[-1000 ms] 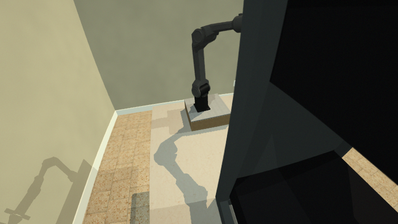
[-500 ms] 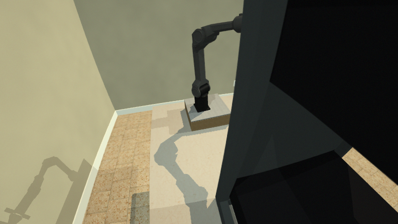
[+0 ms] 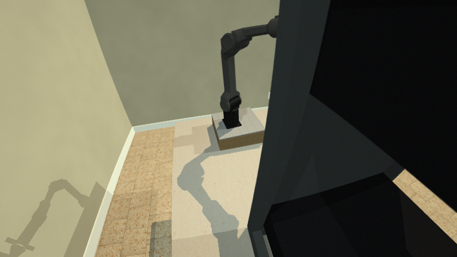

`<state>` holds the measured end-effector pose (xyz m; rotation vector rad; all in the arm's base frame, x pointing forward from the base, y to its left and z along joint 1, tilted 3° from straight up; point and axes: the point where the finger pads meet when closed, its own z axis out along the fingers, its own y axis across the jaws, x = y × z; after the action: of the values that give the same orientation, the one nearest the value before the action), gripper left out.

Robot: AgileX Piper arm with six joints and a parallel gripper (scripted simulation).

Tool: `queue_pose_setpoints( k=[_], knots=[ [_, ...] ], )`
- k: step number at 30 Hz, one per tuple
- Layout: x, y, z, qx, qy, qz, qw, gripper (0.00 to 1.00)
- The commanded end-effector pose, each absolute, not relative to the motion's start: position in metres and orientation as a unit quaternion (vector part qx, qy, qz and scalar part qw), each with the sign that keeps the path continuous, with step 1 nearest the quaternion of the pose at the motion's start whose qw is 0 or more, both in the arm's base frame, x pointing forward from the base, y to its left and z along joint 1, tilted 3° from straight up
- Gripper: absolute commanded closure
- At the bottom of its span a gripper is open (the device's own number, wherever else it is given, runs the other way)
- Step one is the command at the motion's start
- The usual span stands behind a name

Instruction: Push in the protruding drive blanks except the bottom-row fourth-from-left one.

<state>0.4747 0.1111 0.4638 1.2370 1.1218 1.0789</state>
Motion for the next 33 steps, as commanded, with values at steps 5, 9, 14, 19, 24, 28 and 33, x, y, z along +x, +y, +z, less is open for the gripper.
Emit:
queue_pose_setpoints(
  k=[5, 9, 14, 19, 24, 28, 33],
  knots=[
    [0.4784, 0.1103, 0.4628, 0.522, 0.473, 0.454, 0.546, 1.00],
    [0.4799, 0.1100, 0.4624, 0.522, 0.473, 0.454, 0.546, 1.00],
    [0.4800, 0.1100, 0.4624, 0.522, 0.473, 0.454, 0.546, 1.00],
    [0.4800, 0.1100, 0.4624, 0.522, 0.473, 0.454, 0.546, 1.00],
    [0.4821, 0.1096, 0.4619, 0.522, 0.473, 0.454, 0.546, 1.00],
    [0.4826, 0.1095, 0.4617, 0.522, 0.473, 0.454, 0.546, 1.00],
    [0.4826, 0.1095, 0.4617, 0.522, 0.473, 0.454, 0.546, 1.00]
  ],
)
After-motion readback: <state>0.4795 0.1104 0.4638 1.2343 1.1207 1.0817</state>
